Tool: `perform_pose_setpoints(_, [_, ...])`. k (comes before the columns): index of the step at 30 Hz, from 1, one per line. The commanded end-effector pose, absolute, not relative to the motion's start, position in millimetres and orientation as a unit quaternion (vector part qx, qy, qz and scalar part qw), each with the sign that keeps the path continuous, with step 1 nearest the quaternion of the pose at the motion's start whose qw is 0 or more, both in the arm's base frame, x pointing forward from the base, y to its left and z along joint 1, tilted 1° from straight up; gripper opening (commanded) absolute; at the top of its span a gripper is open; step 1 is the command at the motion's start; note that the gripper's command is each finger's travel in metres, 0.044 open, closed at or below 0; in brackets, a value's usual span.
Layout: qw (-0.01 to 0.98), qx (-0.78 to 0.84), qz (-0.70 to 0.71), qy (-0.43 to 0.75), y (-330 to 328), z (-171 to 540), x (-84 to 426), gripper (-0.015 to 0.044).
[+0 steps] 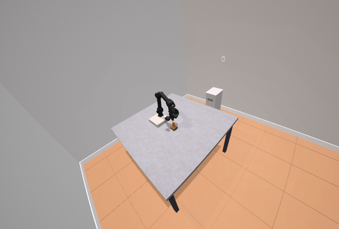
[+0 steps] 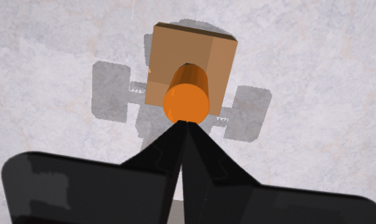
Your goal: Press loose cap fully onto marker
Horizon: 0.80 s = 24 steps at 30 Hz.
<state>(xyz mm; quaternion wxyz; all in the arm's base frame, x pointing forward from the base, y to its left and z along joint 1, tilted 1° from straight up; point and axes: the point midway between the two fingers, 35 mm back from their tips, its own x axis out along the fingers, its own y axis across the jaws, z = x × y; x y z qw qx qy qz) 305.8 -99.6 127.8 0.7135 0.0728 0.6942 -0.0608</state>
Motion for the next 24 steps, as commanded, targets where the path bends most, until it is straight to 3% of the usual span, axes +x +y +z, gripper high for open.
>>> perform_pose_setpoints(1, [0.718,0.071,-0.061,0.69,-99.9,176.8,303.7,0.0])
perform_pose_setpoints(7, [0.718,0.071,-0.061,0.69,-99.6,185.1,302.1,0.0])
perform_pose_setpoints(24, [0.718,0.071,-0.061,0.69,-99.6,185.1,302.1,0.044])
